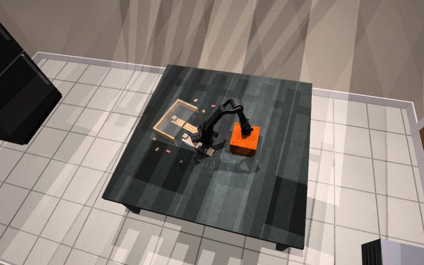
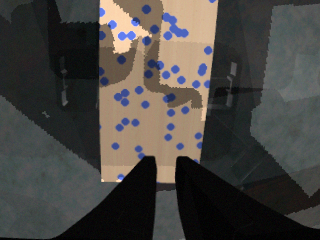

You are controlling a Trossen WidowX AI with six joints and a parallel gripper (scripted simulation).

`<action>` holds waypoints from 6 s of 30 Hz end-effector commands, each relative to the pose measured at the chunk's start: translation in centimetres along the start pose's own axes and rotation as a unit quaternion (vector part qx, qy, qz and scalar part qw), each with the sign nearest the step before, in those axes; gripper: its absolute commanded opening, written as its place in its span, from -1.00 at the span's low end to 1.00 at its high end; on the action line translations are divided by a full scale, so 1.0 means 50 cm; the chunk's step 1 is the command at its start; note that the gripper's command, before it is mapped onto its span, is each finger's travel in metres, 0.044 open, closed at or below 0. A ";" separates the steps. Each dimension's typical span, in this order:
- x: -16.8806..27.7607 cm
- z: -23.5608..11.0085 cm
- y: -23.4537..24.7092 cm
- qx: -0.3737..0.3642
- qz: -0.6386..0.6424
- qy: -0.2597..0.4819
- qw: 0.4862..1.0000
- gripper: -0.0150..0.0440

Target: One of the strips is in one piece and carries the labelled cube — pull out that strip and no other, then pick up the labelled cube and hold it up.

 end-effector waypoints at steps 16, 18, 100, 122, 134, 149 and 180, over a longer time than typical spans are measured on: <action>-0.136 -0.015 -0.007 -0.004 0.034 -0.004 0.999 1.00; -0.147 -0.017 -0.007 -0.004 0.034 -0.004 0.999 1.00; -0.422 0.047 -0.005 -0.004 0.033 -0.010 0.999 0.36; -0.422 0.046 -0.004 -0.007 0.033 -0.009 0.999 -0.45; -0.357 -0.008 -0.041 -0.004 0.034 -0.008 0.999 -0.49; -0.292 -0.034 -0.079 -0.002 0.034 -0.007 0.999 -0.49; -0.174 -0.100 -0.148 -0.001 0.034 -0.005 0.999 -0.49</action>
Point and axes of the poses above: the point midway between the two fingers, 35 mm back from their tips, its own z axis out along the fingers, its own y axis across the jaws, x = y × z, the point moved 3 cm from there along -z, back along the fingers, and after that the axes turned 1 degree about z, right-handed, at the moved point
